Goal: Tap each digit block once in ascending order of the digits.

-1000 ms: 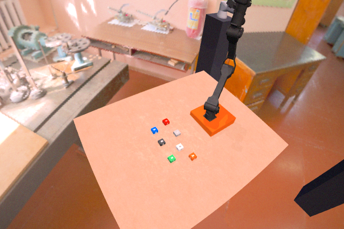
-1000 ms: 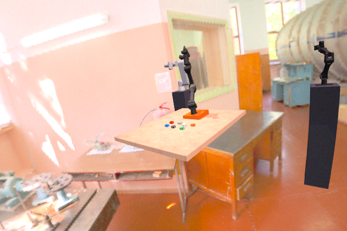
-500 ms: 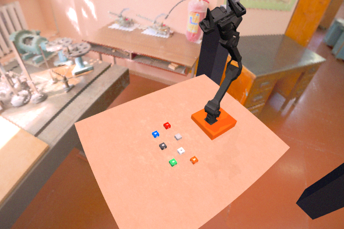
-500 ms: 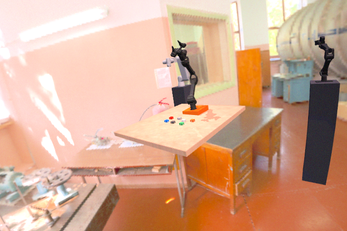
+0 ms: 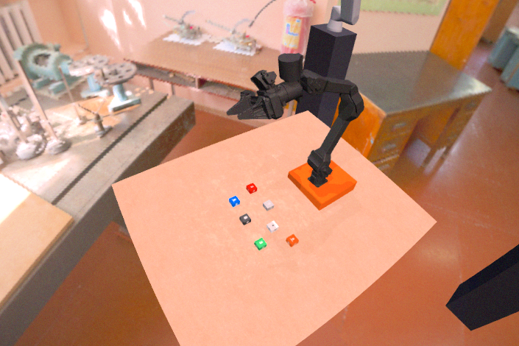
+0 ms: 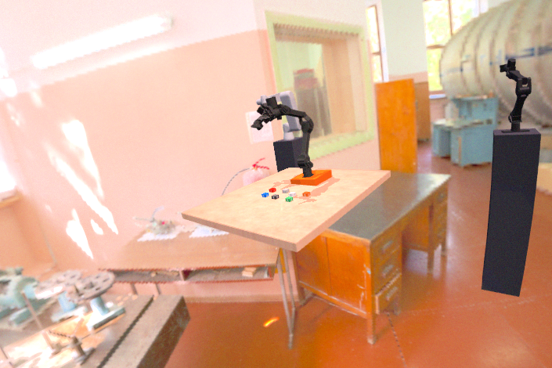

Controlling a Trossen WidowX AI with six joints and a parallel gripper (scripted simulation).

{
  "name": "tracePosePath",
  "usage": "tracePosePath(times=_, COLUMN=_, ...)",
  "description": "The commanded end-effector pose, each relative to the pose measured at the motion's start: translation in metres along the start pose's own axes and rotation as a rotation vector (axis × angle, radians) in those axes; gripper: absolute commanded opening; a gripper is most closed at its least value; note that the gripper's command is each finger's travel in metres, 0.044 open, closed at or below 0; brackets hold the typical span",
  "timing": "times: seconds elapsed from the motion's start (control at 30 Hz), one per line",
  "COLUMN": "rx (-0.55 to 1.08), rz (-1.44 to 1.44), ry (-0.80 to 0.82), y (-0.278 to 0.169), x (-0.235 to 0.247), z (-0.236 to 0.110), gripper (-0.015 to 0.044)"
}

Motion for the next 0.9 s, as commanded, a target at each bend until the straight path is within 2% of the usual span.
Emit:
tracePosePath(times=0.0, rx=0.223, rz=-0.141, ry=-0.156, y=-0.049, x=-0.046, z=0.025, gripper=0.0400)
tracePosePath(times=0.1, rx=0.458, rz=-0.254, ry=-0.263, y=-0.094, x=-0.089, z=0.034, gripper=0.0400)
tracePosePath(times=0.2, rx=0.731, rz=-0.349, ry=-0.332, y=-0.140, x=-0.131, z=0.029, gripper=0.0400)
tracePosePath(times=0.33, rx=1.157, rz=-0.428, ry=-0.333, y=-0.201, x=-0.182, z=-0.001, gripper=0.0400)
tracePosePath(times=0.4, rx=1.312, rz=-0.435, ry=-0.300, y=-0.220, x=-0.195, z=-0.017, gripper=0.0400)
tracePosePath(times=0.47, rx=1.375, rz=-0.434, ry=-0.282, y=-0.227, x=-0.200, z=-0.025, gripper=0.0400)
tracePosePath(times=0.87, rx=1.380, rz=-0.434, ry=-0.280, y=-0.228, x=-0.200, z=-0.025, gripper=0.0400)
Point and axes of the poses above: the point midway between the two fingers, 35 mm back from their tips, its own z axis out along the fingers, its own x axis across the jaws, y = z × x, the point moved 3 cm from there along -z, back along the fingers, and after that the axes turned 1 degree about -z, right-handed, at the moved point
